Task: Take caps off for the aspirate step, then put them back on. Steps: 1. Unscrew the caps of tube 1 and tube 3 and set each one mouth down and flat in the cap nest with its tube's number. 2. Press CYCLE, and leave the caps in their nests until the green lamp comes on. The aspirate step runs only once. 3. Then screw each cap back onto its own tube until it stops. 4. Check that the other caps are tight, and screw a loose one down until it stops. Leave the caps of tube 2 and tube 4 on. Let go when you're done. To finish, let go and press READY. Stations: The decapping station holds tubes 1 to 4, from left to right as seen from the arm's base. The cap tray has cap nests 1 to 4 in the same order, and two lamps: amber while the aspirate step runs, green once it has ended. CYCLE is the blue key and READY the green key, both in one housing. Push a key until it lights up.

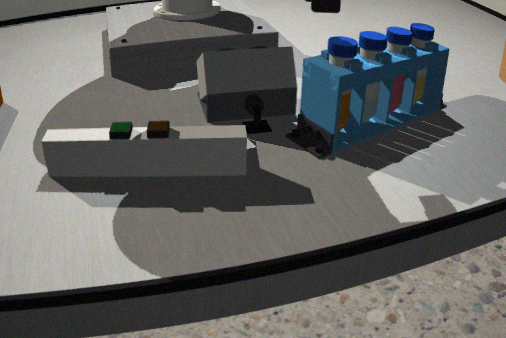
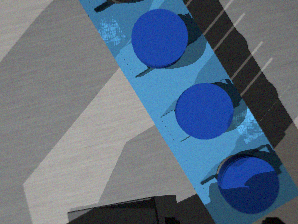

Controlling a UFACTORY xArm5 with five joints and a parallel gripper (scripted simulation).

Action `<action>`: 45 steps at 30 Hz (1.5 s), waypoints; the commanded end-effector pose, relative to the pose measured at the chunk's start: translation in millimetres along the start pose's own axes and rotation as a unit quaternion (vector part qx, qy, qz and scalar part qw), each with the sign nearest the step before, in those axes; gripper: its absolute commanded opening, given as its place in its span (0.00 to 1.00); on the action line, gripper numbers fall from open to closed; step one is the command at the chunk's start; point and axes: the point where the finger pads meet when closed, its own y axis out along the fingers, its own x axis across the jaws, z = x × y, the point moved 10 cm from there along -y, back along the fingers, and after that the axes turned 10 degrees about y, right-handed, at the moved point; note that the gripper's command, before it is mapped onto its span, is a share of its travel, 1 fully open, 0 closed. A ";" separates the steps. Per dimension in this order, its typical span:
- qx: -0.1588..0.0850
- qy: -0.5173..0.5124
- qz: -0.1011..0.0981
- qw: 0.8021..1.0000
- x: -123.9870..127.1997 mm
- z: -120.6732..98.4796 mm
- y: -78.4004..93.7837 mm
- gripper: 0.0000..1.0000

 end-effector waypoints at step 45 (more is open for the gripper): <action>0.002 0.121 -0.001 0.993 -80.4 145.0 31.3 0.46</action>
